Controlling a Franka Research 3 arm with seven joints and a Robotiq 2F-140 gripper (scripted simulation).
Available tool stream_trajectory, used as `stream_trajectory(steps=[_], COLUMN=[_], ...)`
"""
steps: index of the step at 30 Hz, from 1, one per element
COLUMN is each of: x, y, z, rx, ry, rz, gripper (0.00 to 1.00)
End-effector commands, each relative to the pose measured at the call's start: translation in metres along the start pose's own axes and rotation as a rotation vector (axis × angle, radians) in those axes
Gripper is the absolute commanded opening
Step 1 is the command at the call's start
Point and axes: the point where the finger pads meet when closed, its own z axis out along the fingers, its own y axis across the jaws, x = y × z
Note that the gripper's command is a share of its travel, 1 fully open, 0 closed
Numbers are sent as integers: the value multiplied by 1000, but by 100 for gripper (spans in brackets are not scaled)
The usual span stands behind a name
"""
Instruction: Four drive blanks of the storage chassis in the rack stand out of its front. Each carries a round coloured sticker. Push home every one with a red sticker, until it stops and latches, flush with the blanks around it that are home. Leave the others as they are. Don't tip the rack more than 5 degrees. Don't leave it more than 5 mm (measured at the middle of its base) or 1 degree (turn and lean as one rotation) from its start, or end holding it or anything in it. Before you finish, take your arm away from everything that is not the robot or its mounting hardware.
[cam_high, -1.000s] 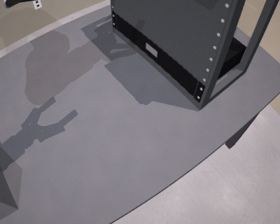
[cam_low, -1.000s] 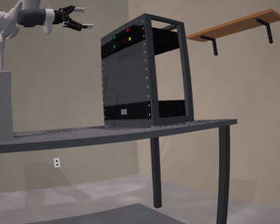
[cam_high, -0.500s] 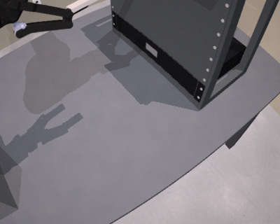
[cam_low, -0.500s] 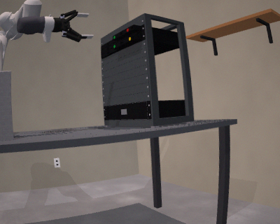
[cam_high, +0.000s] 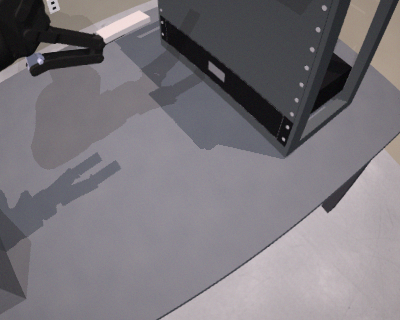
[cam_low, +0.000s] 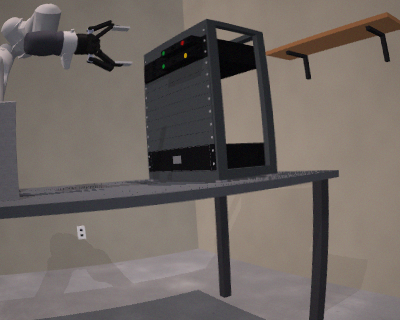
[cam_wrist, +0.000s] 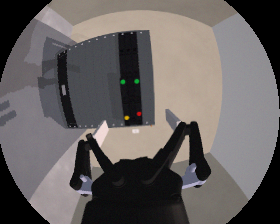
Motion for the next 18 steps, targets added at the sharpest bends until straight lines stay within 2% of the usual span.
stream_trajectory(steps=[1,18], x=[-1,0], y=[-5,-15], z=[0,-1], rx=[0,13], ry=[-3,-7], rz=[79,113], gripper=[100,100])
